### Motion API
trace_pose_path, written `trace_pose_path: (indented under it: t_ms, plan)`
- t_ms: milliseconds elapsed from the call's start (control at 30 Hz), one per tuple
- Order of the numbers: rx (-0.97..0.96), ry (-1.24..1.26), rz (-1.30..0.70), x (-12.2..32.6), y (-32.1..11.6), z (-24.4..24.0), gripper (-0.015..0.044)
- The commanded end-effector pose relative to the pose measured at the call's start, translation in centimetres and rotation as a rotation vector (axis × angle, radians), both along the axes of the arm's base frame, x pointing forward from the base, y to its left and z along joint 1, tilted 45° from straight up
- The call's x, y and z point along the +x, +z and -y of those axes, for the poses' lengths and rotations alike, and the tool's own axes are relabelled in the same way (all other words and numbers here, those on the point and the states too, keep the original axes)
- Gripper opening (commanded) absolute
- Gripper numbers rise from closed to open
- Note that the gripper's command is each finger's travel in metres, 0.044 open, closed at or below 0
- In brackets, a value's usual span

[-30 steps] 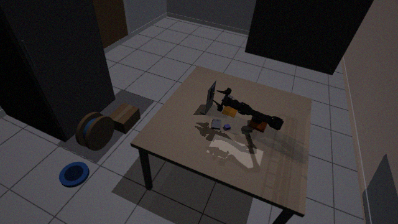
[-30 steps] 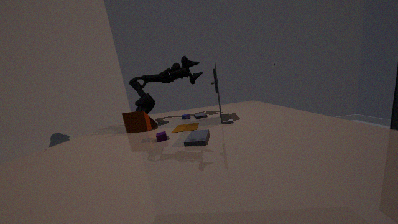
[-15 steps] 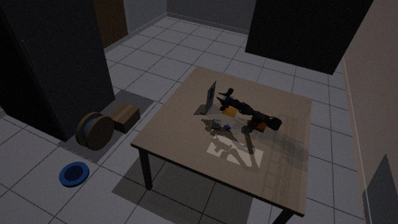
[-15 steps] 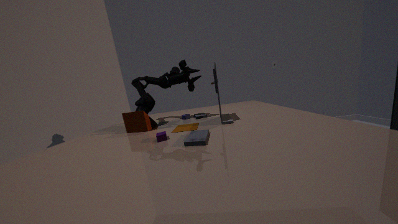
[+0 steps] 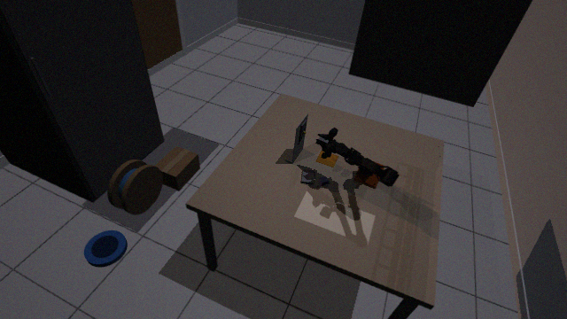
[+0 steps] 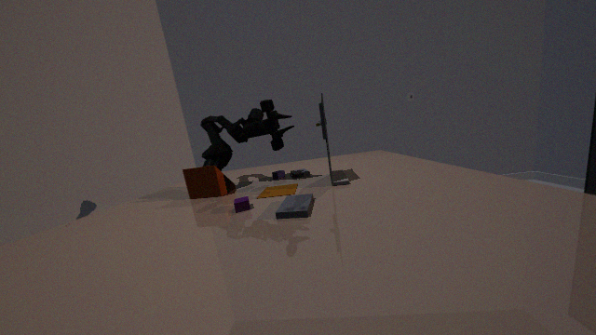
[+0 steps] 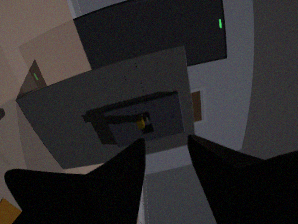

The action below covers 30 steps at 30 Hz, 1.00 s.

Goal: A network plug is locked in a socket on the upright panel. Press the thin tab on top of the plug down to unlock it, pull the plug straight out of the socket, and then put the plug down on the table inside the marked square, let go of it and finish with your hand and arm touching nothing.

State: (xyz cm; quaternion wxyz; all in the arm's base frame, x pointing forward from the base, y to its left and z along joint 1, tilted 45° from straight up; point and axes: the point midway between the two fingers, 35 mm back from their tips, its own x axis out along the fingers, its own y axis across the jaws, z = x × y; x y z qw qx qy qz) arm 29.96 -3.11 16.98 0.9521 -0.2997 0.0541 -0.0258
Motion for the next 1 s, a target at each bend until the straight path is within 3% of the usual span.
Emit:
trace_pose_path:
  t_ms: [0,333,967]
  plan:
    - [-0.078,0.002,-0.030,-0.9,-2.0,0.3,0.0156]
    - [-0.170,0.003,-0.062,-2.0,-4.1,0.5,0.0156]
    - [-0.170,0.003,-0.060,2.7,-3.6,0.2,0.0156]
